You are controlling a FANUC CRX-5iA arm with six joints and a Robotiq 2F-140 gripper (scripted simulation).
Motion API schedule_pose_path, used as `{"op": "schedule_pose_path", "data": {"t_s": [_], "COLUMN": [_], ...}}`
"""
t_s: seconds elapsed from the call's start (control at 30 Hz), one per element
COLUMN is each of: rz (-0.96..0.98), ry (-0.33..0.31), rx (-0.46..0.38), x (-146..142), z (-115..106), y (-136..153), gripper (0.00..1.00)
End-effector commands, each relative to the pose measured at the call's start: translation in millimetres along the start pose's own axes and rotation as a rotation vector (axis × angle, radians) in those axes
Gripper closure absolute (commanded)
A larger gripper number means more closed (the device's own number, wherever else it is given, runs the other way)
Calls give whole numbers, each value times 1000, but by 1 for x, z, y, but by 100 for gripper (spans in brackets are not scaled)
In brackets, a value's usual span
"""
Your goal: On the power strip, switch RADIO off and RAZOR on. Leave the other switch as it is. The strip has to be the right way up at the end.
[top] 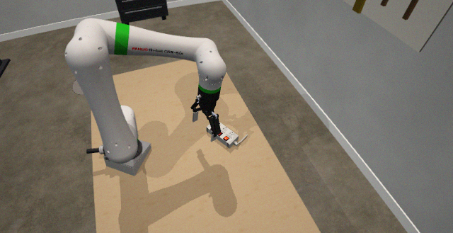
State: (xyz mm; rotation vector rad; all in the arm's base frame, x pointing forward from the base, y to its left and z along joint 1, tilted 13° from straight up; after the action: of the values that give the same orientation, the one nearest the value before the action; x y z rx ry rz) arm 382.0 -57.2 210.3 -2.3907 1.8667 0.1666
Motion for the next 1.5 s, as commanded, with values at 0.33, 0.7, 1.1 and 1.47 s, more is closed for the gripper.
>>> {"op": "schedule_pose_path", "data": {"t_s": [0.33, 0.7, 1.1, 1.47], "rz": [9, 132, 132, 132], "ry": [-2, -35, -35, -35], "rx": [29, 379, 379, 379], "x": [-1, -11, -11, -11], "z": [1, 5, 5, 5], "y": [-3, -36, -36, -36], "gripper": [0, 0, 0, 0]}}
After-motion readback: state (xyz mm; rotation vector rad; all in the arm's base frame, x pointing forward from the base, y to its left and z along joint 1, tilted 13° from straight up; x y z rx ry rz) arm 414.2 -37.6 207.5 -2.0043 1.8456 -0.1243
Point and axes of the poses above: the point where the finger pads meet when closed, its own z axis out along the fingers, its own x axis across the jaws, y = z × x, the point moved 8 cm from there along -z, back along the fingers, and after that the axes turned 13 degrees about z, right-handed, at the moved point
